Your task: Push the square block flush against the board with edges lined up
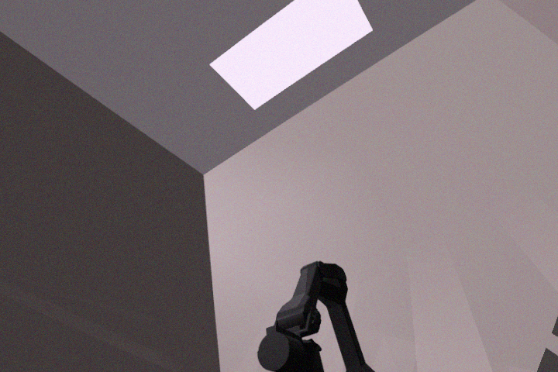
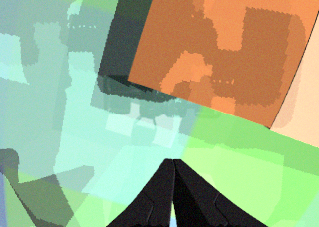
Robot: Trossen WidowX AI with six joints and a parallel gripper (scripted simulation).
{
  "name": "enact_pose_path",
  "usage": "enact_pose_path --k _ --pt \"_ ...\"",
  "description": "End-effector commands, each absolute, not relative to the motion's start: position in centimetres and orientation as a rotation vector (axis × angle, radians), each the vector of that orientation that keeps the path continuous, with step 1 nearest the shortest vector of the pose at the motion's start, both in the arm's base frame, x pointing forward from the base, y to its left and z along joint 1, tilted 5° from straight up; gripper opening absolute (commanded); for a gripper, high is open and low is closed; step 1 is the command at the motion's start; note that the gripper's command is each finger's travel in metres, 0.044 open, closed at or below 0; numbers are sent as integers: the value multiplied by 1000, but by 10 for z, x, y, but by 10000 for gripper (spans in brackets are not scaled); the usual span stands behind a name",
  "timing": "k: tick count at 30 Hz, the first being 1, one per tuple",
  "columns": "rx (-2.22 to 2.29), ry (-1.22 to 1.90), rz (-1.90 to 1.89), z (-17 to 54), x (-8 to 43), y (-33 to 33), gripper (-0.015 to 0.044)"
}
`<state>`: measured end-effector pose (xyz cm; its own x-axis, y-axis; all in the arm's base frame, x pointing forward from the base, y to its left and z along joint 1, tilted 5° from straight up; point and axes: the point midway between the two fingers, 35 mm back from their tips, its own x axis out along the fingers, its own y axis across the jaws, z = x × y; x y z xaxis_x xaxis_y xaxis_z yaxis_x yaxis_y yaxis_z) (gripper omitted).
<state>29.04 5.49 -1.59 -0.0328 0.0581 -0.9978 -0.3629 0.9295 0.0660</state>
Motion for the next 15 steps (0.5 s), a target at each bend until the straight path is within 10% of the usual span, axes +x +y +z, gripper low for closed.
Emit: enact_pose_path --k 1,15 --pt "-358 1548 461 -14 301 62 0" --pt "-727 1424 835 -12 332 89 0"
